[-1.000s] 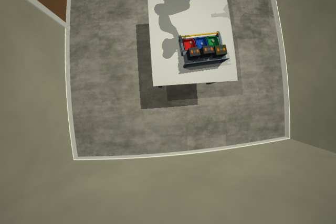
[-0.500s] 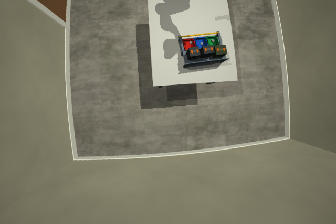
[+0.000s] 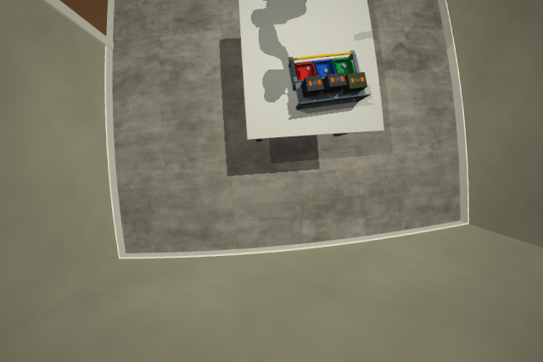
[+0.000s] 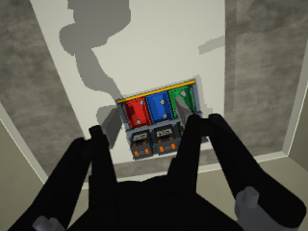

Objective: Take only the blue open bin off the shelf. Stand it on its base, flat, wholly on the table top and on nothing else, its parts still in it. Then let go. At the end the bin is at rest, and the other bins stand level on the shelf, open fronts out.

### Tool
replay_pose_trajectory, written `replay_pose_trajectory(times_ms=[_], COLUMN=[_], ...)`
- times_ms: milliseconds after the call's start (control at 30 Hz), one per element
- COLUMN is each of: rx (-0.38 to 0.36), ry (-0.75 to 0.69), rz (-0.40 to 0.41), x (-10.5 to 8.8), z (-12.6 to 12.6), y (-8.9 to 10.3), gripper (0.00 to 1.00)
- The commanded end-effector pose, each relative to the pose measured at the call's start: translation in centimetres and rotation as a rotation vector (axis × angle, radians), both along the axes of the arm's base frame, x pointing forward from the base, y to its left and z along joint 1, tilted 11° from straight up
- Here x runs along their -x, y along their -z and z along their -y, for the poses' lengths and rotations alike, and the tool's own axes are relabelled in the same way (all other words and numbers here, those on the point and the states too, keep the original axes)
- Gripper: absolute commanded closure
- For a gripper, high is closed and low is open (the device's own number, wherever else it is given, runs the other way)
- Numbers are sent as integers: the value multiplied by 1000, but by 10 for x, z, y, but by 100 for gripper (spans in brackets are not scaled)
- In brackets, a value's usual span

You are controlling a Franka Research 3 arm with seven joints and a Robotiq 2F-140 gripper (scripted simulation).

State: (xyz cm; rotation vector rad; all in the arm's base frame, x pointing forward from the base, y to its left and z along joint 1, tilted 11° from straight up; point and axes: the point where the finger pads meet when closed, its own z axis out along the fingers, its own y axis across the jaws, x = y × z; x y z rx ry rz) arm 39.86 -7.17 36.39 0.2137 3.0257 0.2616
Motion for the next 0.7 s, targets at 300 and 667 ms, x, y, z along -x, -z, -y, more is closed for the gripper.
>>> replay_pose_trajectory(times_ms=[300,667], rx=[-6,-7], ry=[4,5], rz=[-16,-17], x=[-22,-28], z=[2,3], y=[-32,-40], gripper=[43,43])
